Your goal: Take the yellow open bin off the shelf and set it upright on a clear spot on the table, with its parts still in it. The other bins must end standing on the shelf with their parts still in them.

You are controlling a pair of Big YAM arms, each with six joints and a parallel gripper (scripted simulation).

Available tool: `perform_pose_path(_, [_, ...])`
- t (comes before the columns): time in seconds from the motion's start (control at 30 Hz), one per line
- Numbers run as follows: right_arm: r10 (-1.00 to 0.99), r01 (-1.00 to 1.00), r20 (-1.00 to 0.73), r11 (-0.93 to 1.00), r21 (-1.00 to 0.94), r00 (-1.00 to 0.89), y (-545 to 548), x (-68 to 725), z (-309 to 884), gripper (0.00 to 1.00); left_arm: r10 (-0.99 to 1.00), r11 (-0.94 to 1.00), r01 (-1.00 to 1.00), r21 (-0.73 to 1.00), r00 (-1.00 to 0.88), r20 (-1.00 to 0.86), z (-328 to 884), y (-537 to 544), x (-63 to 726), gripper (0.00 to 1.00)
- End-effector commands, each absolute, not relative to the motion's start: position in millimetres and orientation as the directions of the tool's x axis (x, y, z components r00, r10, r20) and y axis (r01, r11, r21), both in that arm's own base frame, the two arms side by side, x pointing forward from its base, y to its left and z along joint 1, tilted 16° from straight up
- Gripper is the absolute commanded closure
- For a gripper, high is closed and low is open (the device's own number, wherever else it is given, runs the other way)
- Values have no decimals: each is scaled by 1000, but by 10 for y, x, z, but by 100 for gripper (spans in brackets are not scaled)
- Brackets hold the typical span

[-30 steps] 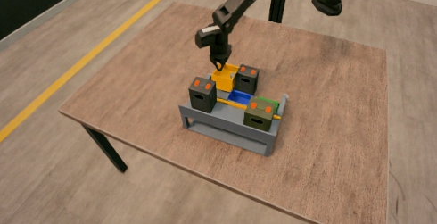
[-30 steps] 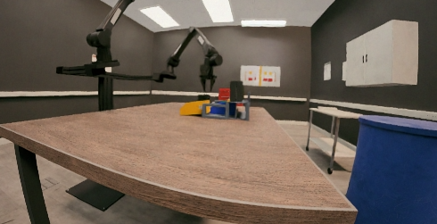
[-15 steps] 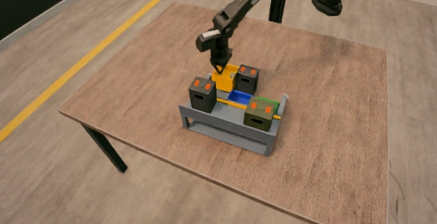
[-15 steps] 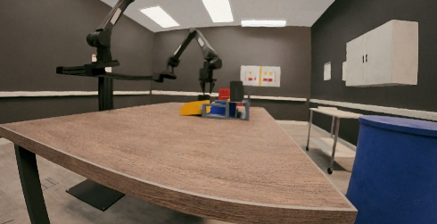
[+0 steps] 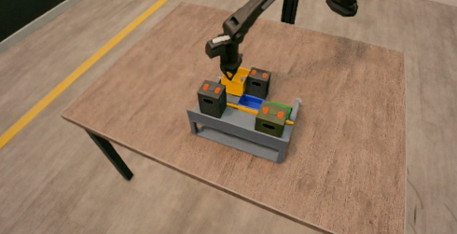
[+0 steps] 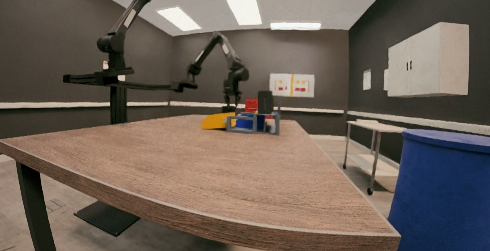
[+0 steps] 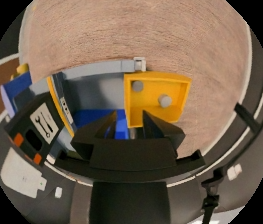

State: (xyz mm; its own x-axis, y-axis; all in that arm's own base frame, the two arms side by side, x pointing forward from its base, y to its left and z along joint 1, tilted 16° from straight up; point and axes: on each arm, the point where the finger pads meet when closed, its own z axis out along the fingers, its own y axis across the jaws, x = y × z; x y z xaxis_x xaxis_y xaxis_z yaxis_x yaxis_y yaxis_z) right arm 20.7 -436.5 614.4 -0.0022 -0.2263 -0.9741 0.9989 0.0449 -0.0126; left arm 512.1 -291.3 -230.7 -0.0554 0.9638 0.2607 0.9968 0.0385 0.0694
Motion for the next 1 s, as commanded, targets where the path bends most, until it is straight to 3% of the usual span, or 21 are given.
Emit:
perform_pose_path(0.0, [-266, 999, -964, 41, 0, 11, -4271, 171, 6264, 0, 970, 47, 993, 109, -71, 234, -2298, -2963, 5379, 57])
perform_pose_path(0.97, [-266, 999, -964, 41, 0, 11, -4271, 171, 6264, 0, 969, 44, 993, 106, -69, 236, -2324, -2956, 5379, 57])
